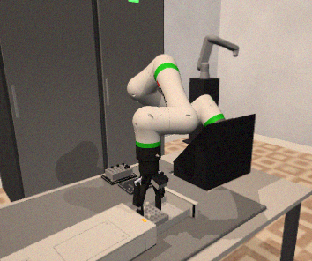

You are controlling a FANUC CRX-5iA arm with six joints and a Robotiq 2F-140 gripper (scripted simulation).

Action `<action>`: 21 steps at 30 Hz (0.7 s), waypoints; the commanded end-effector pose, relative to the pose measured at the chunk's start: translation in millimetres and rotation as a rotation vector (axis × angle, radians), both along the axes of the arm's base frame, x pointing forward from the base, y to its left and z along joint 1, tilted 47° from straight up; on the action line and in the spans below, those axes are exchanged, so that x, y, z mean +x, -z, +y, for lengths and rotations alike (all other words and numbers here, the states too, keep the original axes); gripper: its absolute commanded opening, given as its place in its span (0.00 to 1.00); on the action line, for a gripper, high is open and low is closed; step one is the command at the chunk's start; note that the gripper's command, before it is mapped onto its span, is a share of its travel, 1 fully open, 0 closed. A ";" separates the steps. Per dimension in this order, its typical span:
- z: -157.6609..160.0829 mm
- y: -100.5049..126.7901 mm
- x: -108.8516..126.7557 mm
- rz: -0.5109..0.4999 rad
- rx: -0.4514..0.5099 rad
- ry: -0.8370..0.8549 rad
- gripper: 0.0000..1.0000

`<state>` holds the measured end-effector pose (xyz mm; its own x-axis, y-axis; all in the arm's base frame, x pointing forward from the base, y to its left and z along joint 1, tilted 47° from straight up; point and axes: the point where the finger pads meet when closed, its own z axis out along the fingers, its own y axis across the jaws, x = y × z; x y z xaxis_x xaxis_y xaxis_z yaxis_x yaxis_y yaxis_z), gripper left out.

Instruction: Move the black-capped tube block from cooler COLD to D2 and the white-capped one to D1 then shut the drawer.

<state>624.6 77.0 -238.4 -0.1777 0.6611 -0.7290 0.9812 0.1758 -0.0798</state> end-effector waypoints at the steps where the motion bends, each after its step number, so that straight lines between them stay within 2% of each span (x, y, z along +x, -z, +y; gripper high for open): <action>1: 2.5 -1.8 0.7 -0.002 0.001 -0.002 0.10; 21: 18.0 -16.3 -1.0 -0.002 0.001 -0.002 0.10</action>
<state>623.0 93.7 -222.9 -0.1777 0.6612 -0.7289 0.9812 0.1761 -0.0794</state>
